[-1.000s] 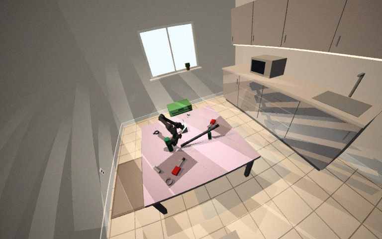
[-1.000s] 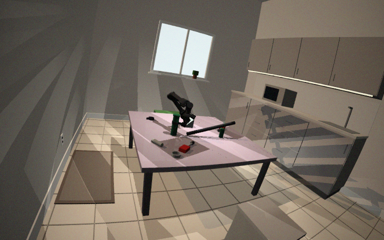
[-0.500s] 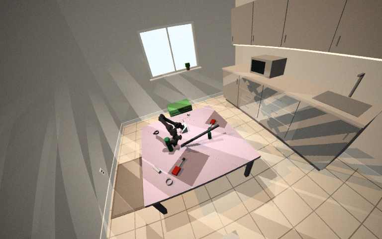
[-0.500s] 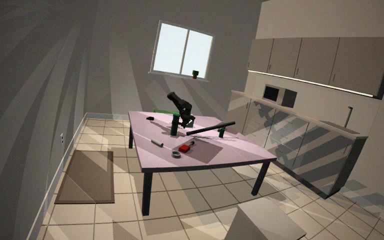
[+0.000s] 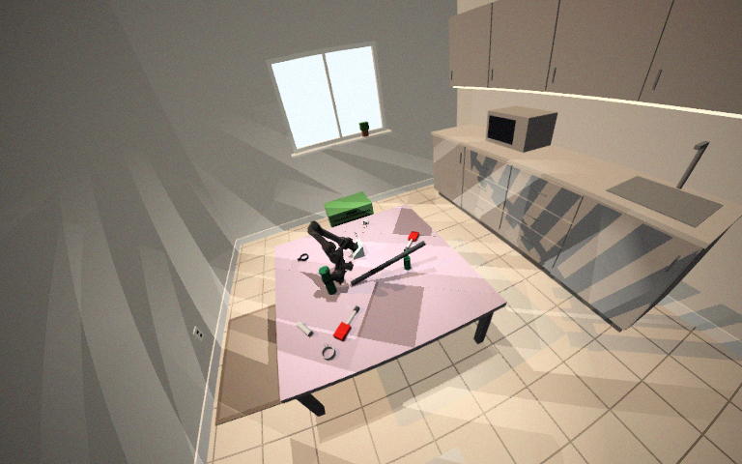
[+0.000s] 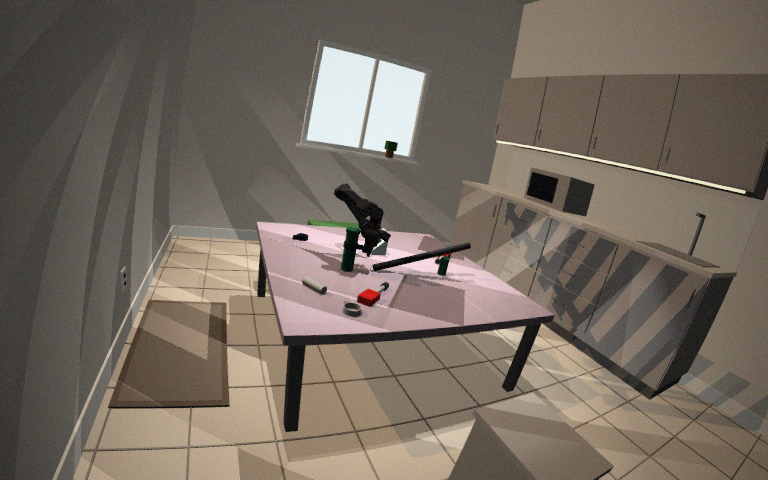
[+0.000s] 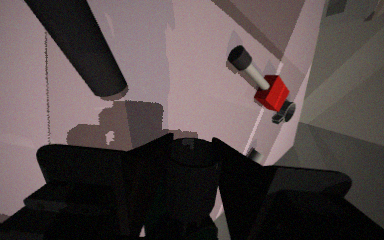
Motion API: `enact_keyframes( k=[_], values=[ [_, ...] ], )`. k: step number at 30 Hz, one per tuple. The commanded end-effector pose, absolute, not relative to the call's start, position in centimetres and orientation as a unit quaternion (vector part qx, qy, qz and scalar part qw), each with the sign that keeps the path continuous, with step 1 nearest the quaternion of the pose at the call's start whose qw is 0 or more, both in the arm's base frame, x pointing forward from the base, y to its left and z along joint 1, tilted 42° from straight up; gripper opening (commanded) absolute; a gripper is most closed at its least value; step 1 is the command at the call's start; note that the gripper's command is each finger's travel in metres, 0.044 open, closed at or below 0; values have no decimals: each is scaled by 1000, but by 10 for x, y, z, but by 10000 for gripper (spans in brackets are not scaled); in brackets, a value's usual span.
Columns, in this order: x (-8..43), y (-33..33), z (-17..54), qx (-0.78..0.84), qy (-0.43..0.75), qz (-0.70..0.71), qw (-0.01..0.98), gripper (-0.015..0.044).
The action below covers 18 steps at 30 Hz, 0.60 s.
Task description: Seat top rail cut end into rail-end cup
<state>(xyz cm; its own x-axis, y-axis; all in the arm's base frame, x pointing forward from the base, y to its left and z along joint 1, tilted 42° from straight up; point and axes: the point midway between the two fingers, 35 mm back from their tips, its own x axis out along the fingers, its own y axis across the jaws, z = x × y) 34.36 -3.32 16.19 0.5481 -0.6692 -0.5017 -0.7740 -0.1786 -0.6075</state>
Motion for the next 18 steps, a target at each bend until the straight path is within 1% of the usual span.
enact_keyframes(
  k=[1,18],
  values=[
    [341,-32,161,-770,466,74,429,0],
    [329,-31,158,-791,447,126,399,0]
  ],
)
